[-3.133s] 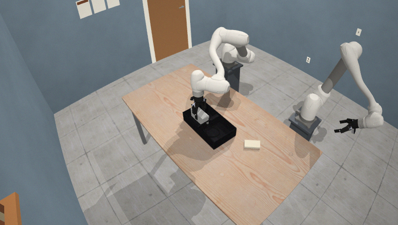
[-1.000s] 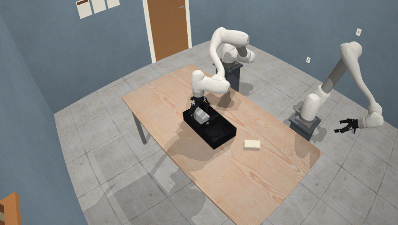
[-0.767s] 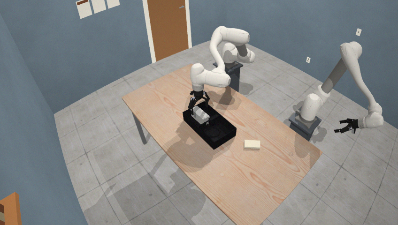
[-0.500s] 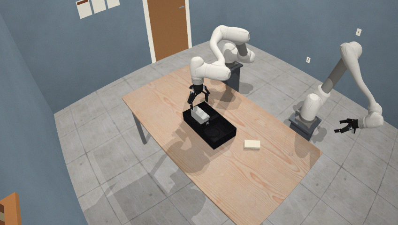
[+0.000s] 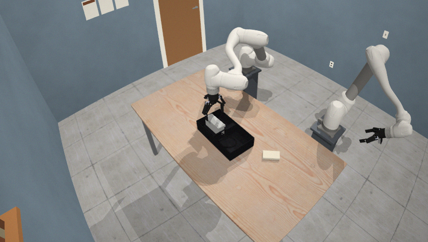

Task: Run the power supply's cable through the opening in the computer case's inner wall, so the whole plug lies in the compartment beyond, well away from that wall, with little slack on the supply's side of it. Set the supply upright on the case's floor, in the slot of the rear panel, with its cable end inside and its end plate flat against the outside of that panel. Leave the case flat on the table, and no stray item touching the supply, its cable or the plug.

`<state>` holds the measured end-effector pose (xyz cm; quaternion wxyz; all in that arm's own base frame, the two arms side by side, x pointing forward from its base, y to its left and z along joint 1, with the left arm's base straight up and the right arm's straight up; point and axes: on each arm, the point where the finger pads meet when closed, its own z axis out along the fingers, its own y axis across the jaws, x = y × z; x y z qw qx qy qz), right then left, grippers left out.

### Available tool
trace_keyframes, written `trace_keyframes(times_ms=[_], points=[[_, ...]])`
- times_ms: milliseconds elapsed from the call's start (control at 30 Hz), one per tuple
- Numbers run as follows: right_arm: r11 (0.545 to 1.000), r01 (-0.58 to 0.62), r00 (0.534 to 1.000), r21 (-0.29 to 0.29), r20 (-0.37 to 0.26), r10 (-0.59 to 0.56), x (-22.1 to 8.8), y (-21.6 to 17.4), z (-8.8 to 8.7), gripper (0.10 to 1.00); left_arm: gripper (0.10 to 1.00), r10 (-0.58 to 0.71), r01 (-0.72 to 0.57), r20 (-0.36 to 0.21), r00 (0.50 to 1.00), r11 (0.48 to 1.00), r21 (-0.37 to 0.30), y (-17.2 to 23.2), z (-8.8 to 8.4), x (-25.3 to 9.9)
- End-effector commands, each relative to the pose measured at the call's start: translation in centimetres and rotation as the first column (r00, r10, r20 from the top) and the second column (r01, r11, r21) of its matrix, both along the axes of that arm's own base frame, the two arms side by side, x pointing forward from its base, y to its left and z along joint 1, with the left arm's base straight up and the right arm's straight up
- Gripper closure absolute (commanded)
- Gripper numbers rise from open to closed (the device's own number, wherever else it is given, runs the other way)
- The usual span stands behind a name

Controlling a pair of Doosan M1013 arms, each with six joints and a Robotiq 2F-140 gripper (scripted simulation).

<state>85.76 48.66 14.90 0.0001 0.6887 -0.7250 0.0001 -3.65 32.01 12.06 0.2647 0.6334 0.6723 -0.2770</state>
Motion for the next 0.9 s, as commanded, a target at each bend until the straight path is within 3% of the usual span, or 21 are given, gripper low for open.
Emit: trace_keyframes(times_ms=[0,567,867], points=[[1.0,0.0,1.0,0.001,0.001,0.0,0.0,0.0,0.1,0.098,0.098,0.0,0.0,0.0,1.0,1.0,0.001,0.0,0.0,0.0],[1.0,0.0,1.0,0.001,0.001,0.0,0.0,0.0,-2.6,0.098,0.098,0.0,0.0,0.0,1.0,1.0,0.001,0.0,0.0,0.0],[1.0,0.0,1.0,0.001,0.001,0.0,0.0,0.0,-5.9,0.098,0.098,0.0,0.0,0.0,1.0,1.0,0.001,0.0,0.0,0.0]])
